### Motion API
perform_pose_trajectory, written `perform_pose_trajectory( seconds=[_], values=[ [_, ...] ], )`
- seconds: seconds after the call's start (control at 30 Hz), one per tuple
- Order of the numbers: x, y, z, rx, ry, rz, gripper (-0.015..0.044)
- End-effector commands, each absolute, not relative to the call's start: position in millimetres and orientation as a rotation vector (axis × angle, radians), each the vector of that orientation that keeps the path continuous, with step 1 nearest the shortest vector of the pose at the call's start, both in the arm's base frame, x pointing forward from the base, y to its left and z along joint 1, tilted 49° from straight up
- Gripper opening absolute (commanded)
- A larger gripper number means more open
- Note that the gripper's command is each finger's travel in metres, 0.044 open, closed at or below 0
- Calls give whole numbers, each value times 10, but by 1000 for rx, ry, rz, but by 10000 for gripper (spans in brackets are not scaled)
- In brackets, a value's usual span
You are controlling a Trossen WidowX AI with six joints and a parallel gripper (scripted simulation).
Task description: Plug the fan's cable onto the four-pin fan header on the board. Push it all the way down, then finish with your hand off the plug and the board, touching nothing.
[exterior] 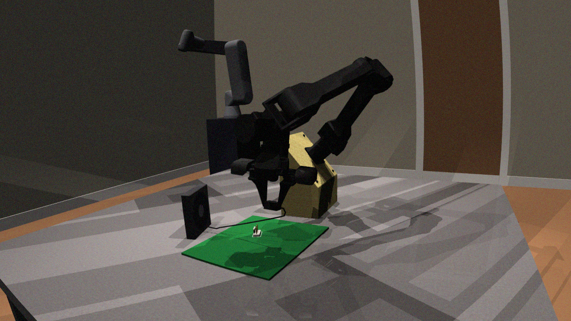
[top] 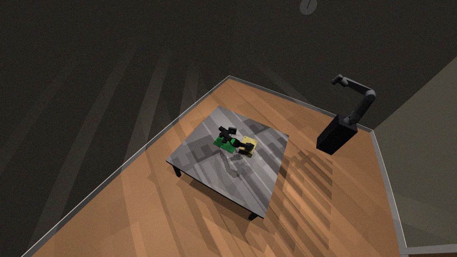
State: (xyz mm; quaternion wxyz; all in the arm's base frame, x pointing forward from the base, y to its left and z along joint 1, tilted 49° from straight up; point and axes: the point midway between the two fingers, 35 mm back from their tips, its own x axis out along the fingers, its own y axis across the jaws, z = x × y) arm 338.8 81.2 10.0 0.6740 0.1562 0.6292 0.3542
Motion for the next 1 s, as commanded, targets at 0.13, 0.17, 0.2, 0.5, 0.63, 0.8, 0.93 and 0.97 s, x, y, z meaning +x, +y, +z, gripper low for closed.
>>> perform_pose_trajectory(
  seconds=[0.13,0.17,0.2,0.5,0.63,0.8,0.93,0.97],
  values=[
    [3511,805,68,596,1541,610,0],
    [3524,803,64,624,1554,587,0],
    [3538,802,60,652,1568,563,0],
    [3656,788,23,899,1678,341,0],
    [3707,781,4,1007,1721,236,0],
    [3769,772,-21,1141,1770,99,0],
    [3817,764,-42,1245,1804,-16,0],
    [3829,762,-47,1271,1812,-45,0]
  ],
)
